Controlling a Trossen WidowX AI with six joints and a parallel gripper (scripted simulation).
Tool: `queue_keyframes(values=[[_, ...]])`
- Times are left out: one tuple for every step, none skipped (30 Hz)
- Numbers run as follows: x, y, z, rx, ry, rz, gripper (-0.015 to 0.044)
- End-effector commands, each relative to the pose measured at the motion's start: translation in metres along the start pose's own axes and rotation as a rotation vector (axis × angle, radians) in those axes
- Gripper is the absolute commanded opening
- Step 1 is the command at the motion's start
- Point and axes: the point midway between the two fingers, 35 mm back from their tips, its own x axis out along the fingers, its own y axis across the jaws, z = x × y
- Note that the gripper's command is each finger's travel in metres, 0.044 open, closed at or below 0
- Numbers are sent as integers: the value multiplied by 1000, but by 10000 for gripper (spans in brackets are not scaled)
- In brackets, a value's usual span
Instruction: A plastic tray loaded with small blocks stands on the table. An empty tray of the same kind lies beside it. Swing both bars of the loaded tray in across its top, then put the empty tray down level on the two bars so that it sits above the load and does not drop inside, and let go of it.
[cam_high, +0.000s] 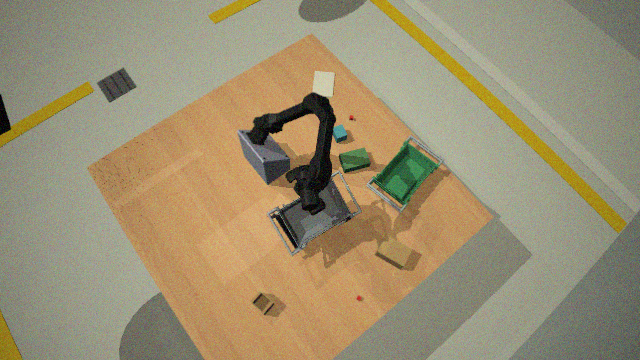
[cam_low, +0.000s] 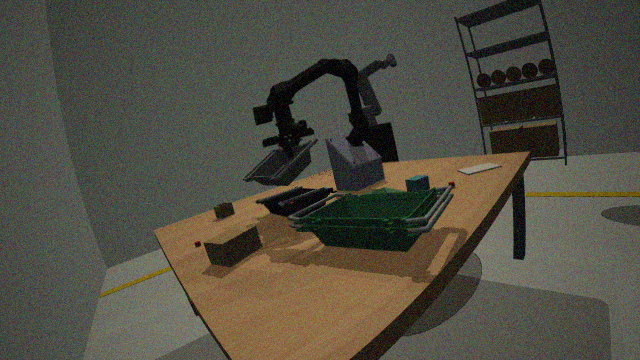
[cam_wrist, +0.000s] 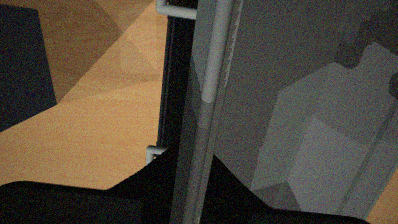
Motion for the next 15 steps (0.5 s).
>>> queue_keyframes(values=[[4, -2, -2, 9, -5, -19, 0], [7, -2, -2, 9, -5, -19, 0], [9, -3, -1, 9, -5, -19, 0], [11, -3, -1, 9, -5, -19, 0], [13, -3, -1, 9, -5, -19, 0], [16, -3, -1, 9, -5, -19, 0], [18, -3, -1, 9, -5, -19, 0], [20, -3, -1, 9, -5, -19, 0], [23, -3, -1, 9, -5, -19, 0], [25, -3, -1, 9, -5, -19, 0], [27, -3, -1, 9, -5, -19, 0], [29, -2, -1, 9, -5, -19, 0], [31, -2, -1, 9, -5, -19, 0], [33, -2, -1, 9, -5, -19, 0], [35, -2, -1, 9, -6, -19, 0]])
